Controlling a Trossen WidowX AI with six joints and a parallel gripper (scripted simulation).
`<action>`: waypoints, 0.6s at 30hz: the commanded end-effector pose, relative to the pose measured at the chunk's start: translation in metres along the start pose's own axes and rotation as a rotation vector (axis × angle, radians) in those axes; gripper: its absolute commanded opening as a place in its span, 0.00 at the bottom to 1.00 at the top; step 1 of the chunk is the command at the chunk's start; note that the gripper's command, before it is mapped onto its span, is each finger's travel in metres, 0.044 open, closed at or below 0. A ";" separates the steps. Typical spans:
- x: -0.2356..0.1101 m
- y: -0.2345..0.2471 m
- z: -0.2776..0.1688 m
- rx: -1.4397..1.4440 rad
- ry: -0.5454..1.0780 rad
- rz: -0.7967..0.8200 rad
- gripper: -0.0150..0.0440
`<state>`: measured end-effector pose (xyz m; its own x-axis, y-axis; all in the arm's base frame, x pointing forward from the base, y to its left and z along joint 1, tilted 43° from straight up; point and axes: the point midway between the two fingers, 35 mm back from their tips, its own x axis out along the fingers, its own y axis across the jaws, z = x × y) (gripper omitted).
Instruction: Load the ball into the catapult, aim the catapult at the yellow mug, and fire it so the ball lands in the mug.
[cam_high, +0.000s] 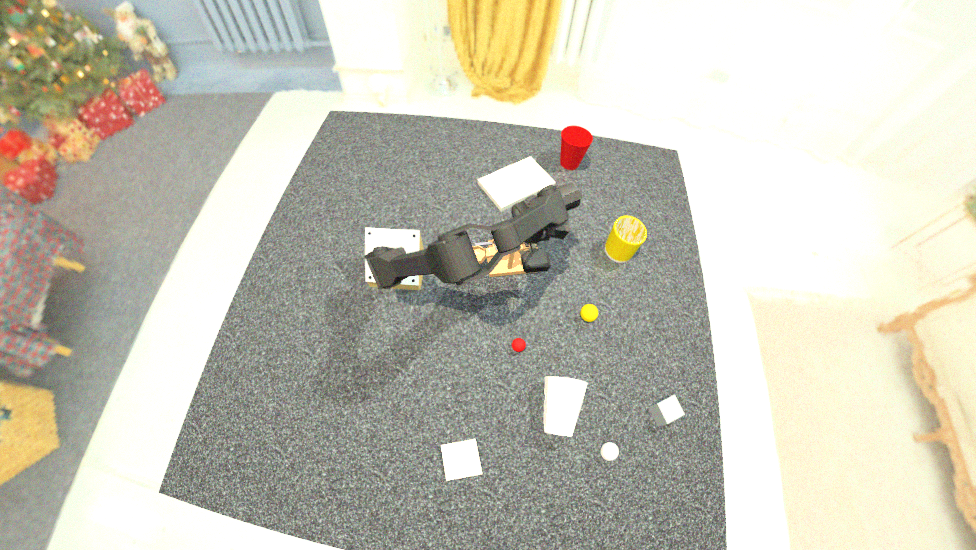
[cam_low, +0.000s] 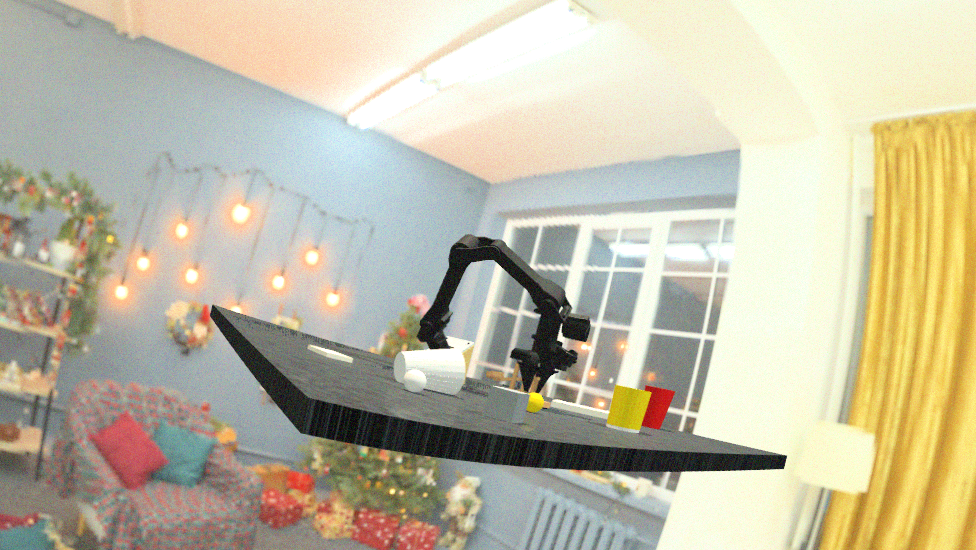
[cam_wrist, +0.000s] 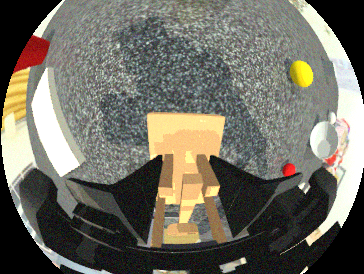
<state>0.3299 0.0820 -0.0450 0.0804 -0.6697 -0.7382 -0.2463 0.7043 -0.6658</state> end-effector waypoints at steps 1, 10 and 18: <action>-0.001 0.000 0.000 0.001 -0.001 0.000 0.61; -0.025 0.001 0.003 0.000 -0.002 0.003 1.00; -0.101 0.001 0.000 -0.002 0.000 0.004 1.00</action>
<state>0.3255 0.1399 0.0136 0.0903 -0.6672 -0.7394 -0.2548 0.7022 -0.6648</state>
